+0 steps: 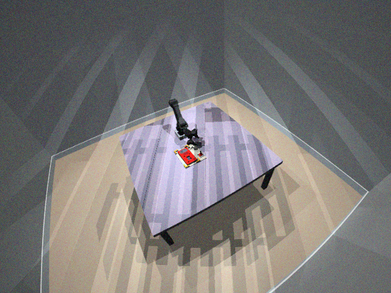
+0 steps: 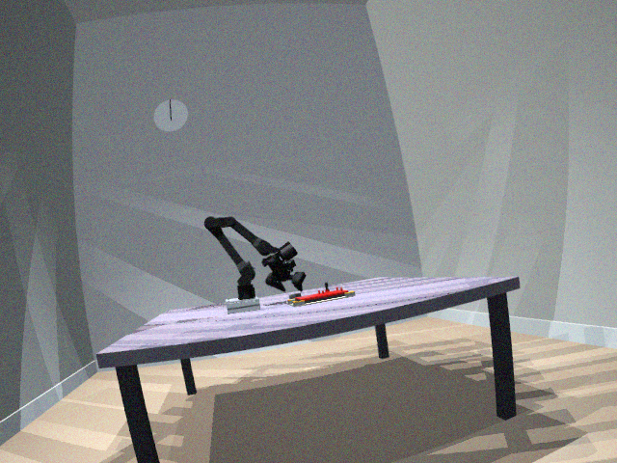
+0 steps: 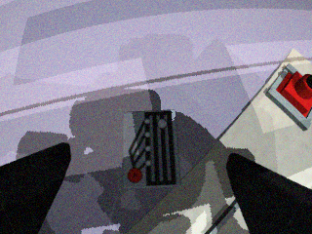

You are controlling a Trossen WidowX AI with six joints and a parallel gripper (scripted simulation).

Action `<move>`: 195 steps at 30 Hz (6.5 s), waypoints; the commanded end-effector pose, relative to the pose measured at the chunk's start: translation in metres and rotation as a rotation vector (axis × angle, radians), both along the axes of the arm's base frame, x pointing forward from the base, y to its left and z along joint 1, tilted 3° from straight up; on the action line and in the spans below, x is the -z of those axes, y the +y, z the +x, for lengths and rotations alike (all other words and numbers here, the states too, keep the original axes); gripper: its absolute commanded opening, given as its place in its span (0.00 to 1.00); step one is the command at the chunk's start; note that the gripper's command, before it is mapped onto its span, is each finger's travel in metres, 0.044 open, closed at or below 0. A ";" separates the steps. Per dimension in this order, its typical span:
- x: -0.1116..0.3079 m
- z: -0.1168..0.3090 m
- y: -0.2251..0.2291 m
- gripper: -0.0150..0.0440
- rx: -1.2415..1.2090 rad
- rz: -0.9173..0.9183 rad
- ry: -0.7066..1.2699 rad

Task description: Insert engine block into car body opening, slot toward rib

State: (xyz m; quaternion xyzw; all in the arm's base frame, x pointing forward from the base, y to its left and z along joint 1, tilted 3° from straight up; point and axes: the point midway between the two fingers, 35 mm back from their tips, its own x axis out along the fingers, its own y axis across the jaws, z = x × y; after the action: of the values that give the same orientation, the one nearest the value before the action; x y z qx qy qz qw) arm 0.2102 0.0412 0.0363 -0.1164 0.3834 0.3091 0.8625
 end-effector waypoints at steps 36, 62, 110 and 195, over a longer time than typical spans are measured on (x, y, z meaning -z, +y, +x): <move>-0.007 0.009 0.005 1.00 1.074 0.400 0.703; -0.015 0.012 0.010 1.00 1.922 0.604 0.913; -0.010 0.022 0.023 1.00 2.792 0.902 0.757; -0.110 0.015 0.023 0.25 2.788 0.900 0.758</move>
State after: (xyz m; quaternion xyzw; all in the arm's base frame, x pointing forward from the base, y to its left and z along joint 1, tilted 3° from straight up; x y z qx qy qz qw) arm 0.2264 0.0653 0.1413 0.6787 0.2559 -0.6324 0.2717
